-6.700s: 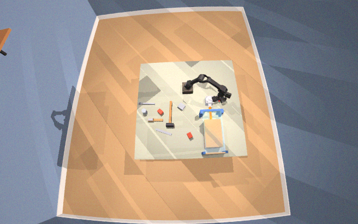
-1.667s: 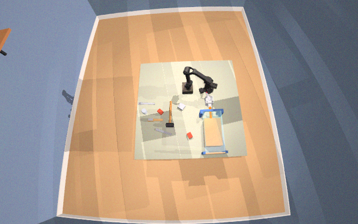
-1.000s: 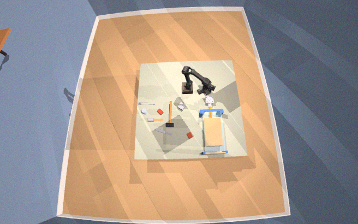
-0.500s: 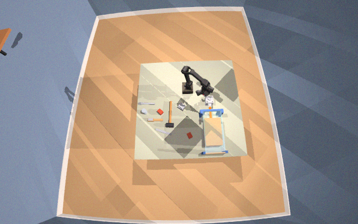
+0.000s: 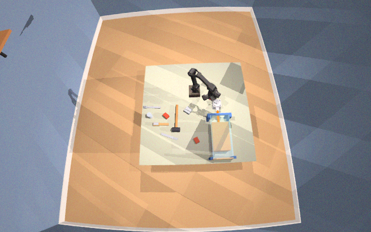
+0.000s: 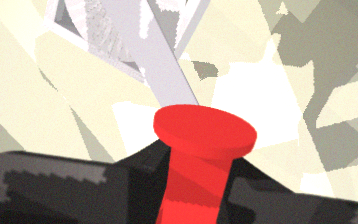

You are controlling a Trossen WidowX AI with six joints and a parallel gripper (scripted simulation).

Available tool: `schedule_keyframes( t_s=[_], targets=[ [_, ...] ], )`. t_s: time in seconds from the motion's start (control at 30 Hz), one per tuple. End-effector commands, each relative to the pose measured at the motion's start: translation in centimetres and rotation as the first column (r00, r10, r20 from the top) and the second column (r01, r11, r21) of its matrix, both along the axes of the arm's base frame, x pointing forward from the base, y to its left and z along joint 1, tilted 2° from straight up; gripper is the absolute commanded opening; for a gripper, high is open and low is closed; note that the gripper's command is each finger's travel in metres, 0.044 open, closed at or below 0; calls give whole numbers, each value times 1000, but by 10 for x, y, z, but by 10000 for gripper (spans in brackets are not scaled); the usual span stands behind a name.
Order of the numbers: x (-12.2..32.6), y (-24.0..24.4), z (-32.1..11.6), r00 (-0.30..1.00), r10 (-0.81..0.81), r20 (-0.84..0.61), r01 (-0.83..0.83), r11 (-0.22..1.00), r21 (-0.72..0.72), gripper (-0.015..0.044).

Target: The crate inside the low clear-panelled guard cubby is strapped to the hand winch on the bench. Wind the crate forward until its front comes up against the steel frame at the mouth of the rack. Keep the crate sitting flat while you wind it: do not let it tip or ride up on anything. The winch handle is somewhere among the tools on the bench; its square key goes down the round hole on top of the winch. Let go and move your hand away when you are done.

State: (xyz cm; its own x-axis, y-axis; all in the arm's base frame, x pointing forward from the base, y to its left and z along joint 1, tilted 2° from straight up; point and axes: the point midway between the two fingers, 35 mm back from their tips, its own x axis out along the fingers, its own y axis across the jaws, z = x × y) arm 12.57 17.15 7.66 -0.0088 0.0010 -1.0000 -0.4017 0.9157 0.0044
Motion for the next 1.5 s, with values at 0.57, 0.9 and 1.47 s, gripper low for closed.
schedule_keyframes(
  t_s=[0.57, 0.9, 1.47],
  targets=[
    [37, -12, -1, 999, -21, 37, 22, 999, -23, 0],
    [50, -13, 0, 999, -21, 38, 22, 999, -23, 0],
    [73, -10, 0, 999, -21, 40, 22, 999, -23, 0]
  ],
)
